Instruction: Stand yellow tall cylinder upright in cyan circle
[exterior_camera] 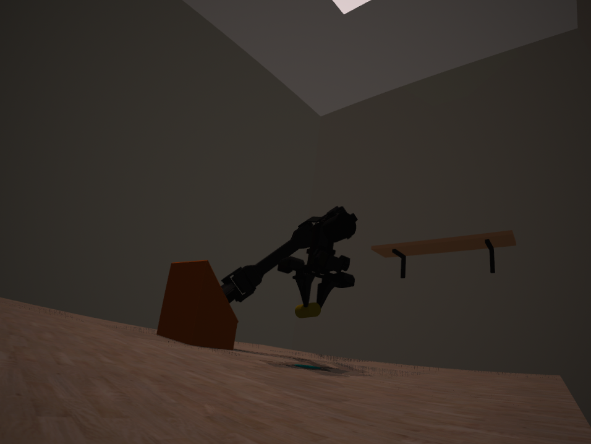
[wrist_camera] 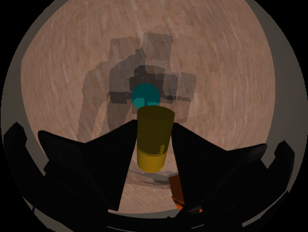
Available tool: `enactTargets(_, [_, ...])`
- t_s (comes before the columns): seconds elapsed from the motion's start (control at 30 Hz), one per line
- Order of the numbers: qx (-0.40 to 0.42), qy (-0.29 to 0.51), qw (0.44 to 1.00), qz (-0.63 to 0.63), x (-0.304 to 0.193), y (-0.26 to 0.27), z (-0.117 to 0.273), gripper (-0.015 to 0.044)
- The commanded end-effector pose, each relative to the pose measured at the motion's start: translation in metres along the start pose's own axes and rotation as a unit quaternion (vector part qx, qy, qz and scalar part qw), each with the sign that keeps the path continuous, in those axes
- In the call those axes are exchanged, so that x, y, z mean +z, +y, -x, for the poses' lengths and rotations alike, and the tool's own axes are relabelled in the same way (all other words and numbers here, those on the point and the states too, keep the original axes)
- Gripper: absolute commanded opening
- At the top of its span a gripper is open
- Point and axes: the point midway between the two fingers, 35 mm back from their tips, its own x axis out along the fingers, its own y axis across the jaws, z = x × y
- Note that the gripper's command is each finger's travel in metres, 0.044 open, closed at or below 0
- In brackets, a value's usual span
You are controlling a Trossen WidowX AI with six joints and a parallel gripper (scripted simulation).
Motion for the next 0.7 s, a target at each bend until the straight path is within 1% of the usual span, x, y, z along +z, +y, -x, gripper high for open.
enactTargets(0.0, [-0.013,-0.008,1.0,0.001,0.0,-0.002,-0.003,0.0105])
enactTargets(0.67, [-0.062,-0.044,0.997,0.012,0.004,-0.013,-0.02,0.0105])
